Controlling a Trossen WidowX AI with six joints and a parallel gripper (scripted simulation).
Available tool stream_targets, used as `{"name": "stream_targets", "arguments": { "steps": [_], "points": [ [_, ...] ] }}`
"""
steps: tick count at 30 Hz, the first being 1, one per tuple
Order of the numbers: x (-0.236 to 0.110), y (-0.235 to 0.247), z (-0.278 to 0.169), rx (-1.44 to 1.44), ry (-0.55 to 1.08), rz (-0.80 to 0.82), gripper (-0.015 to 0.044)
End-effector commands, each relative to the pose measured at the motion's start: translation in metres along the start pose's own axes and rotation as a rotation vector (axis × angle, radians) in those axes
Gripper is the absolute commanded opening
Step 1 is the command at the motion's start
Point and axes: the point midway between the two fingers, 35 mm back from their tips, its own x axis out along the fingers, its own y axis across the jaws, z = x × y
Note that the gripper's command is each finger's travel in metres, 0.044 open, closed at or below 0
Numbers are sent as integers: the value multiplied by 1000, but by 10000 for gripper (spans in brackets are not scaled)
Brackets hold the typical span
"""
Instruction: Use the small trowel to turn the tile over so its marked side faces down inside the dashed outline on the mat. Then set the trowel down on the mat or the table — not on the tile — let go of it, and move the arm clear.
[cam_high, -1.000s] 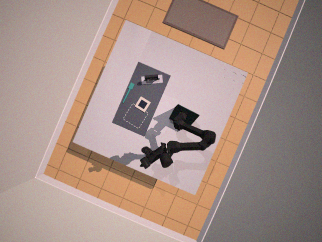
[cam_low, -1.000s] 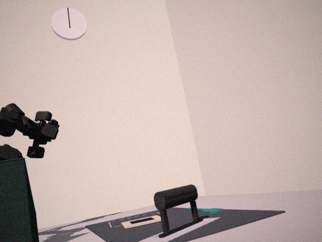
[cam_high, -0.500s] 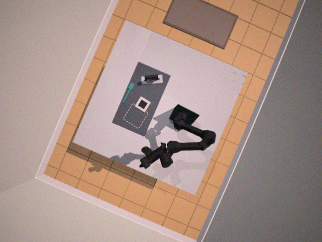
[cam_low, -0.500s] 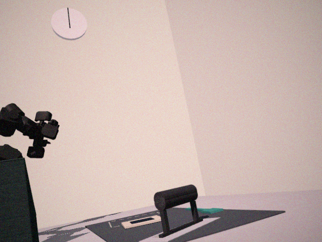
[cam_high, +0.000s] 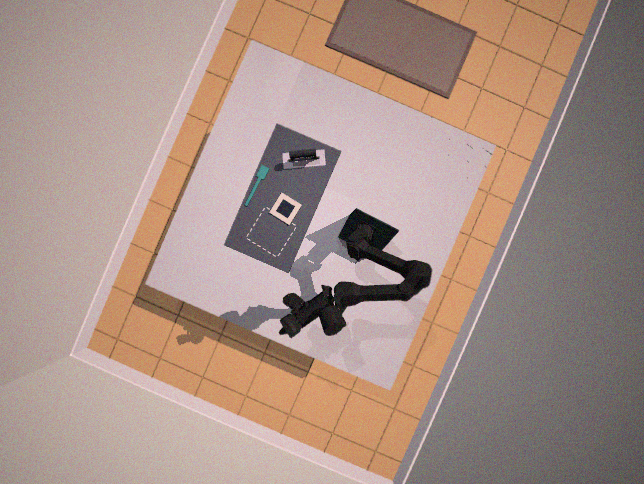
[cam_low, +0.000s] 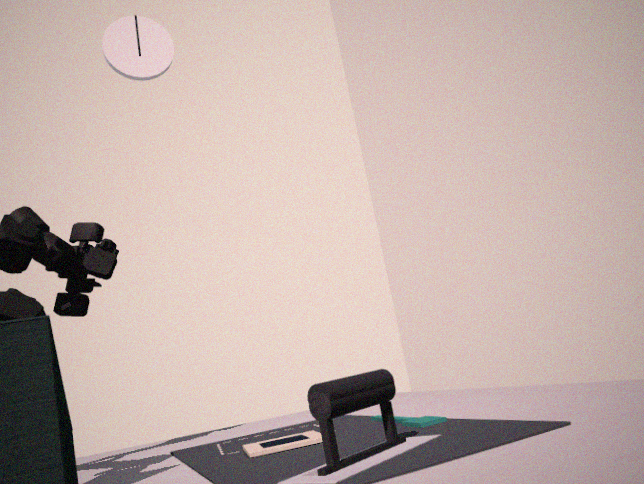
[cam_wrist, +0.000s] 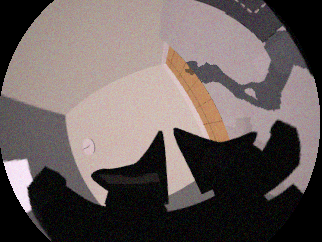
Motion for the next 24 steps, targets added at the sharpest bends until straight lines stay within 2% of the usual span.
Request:
{"name": "stream_targets", "arguments": {
  "steps": [1, 17, 24],
  "points": [
    [0, 0, 0, 0, 0, 0, 0],
    [0, 0, 0, 0, 0, 0, 0],
    [1, -1, 3, -3, -11, -4, 179]
  ]
}}
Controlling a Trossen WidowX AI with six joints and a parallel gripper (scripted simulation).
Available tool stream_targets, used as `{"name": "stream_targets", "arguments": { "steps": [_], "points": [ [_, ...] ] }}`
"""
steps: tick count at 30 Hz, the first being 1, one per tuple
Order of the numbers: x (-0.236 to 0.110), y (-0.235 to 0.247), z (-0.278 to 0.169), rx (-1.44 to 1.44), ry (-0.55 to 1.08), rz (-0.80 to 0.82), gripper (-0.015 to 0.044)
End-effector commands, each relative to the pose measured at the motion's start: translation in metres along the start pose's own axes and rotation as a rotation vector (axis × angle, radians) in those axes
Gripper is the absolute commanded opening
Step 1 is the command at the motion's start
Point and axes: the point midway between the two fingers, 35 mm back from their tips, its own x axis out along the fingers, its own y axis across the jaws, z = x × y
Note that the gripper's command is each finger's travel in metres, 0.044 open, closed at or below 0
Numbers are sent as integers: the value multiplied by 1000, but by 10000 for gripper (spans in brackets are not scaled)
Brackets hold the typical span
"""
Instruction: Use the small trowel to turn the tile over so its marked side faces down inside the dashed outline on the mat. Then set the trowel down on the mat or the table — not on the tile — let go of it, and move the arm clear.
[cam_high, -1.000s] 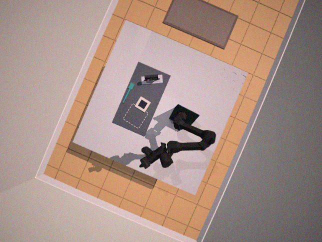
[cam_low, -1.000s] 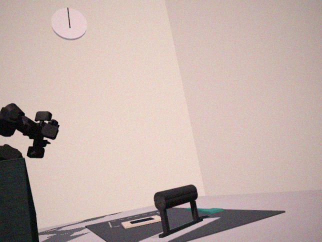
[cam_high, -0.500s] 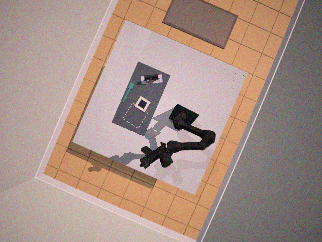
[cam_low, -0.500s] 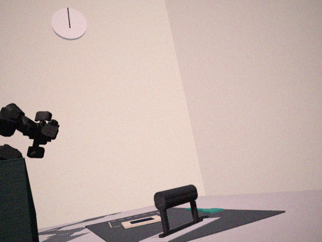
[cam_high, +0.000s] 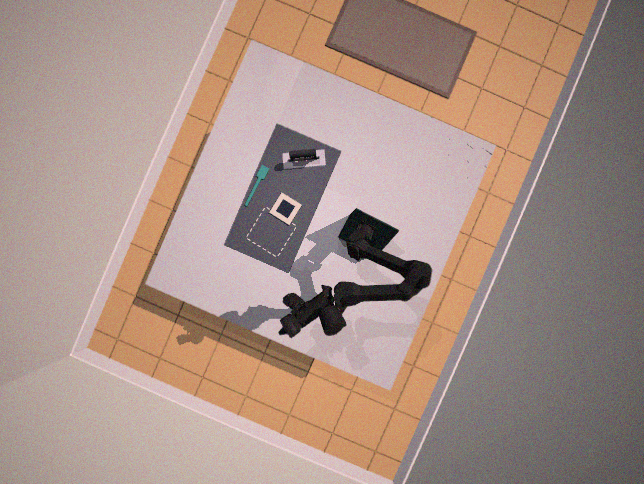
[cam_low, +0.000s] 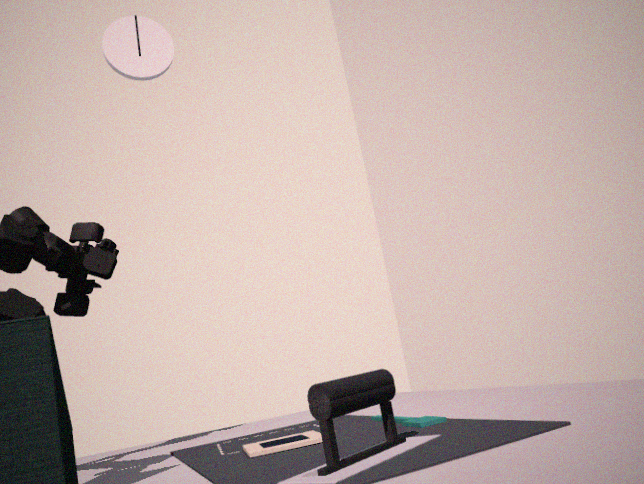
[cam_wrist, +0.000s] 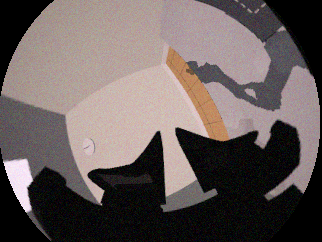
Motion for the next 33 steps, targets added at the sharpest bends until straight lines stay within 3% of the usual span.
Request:
{"name": "stream_targets", "arguments": {
  "steps": [1, 4, 10, 21, 33],
  "points": [
    [1, -3, 7, -7, -25, -9, 205],
    [4, -9, 22, -20, -76, -28, 270],
    [15, -14, 50, -26, -174, -75, 270],
    [44, -16, 159, 6, -502, -240, 270],
    [21, -16, 296, 113, -849, -389, 270]
  ]
}}
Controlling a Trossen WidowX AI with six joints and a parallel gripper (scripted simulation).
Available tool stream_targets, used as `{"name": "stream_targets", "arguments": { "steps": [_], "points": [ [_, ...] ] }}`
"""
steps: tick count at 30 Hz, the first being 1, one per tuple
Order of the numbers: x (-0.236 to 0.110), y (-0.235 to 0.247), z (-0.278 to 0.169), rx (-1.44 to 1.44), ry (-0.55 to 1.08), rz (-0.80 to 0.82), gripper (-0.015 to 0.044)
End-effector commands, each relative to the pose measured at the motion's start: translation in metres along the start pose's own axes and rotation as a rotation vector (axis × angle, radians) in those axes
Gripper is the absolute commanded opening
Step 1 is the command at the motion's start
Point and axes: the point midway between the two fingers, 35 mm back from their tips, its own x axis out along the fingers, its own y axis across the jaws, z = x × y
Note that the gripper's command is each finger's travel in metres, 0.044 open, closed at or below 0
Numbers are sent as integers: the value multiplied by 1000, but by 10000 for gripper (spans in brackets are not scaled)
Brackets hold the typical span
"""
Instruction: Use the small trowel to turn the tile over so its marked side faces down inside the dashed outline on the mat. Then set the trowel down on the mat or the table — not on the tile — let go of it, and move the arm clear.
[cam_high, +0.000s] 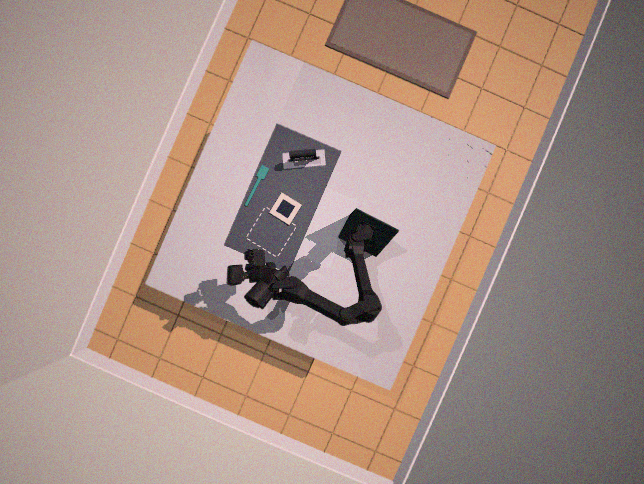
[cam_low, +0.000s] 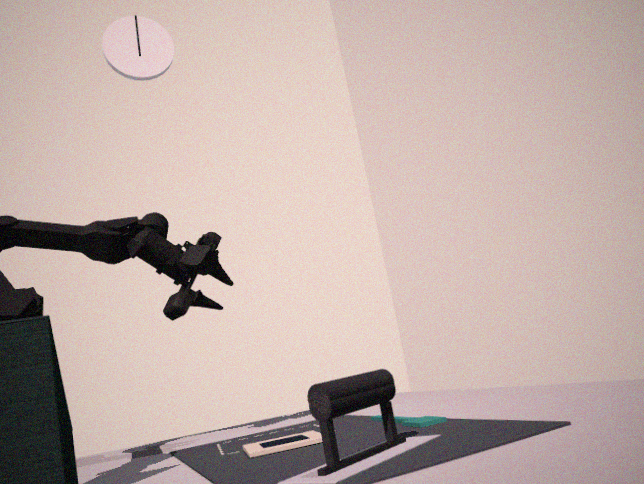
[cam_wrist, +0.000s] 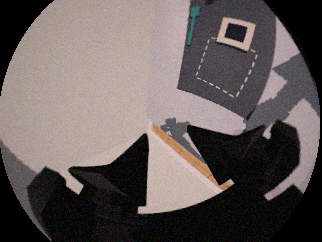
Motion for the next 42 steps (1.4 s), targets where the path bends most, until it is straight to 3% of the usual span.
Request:
{"name": "stream_targets", "arguments": {
  "steps": [1, 11, 21, 42],
  "points": [
    [26, -2, 54, 68, -128, -88, 270],
    [56, -18, 168, 232, -355, -274, 270],
    [60, -52, 280, 444, -520, -468, 270],
    [1, -171, 469, 1071, -657, -748, 270]
  ]
}}
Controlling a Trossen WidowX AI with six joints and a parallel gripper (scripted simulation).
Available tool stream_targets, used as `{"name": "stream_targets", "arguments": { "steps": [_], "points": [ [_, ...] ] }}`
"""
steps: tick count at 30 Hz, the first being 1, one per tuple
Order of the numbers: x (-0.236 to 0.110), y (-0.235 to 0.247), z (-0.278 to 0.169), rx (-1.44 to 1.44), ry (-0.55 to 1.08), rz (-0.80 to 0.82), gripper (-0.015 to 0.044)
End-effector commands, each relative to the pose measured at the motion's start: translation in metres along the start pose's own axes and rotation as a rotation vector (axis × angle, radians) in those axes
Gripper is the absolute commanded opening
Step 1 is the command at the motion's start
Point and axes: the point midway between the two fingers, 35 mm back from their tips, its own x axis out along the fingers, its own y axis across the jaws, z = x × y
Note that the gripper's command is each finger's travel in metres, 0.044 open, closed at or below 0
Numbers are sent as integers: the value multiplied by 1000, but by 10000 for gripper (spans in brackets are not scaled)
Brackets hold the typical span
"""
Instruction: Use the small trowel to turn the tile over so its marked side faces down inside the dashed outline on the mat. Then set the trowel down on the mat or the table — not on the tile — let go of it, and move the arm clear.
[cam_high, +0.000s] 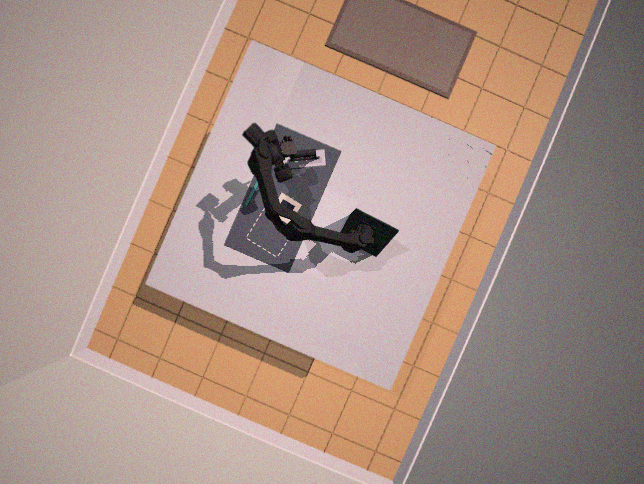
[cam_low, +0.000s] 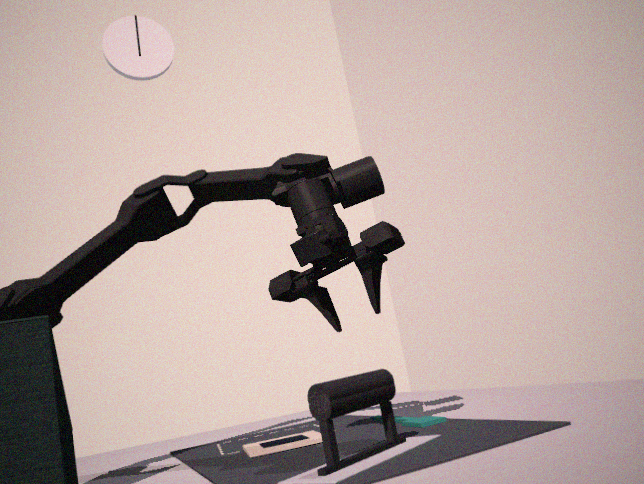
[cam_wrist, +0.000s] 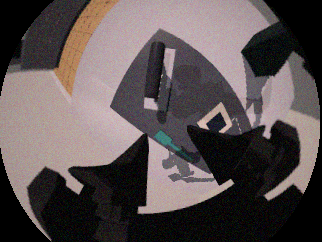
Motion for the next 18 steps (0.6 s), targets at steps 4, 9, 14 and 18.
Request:
{"name": "stream_targets", "arguments": {
  "steps": [4, 9, 14, 18],
  "points": [
    [39, 12, 78, 212, 9, -171, 270],
    [50, 12, 102, 279, 19, -222, 270],
    [51, 11, 102, 279, 20, -222, 270],
    [58, 11, 101, 279, 20, -222, 270]
  ]
}}
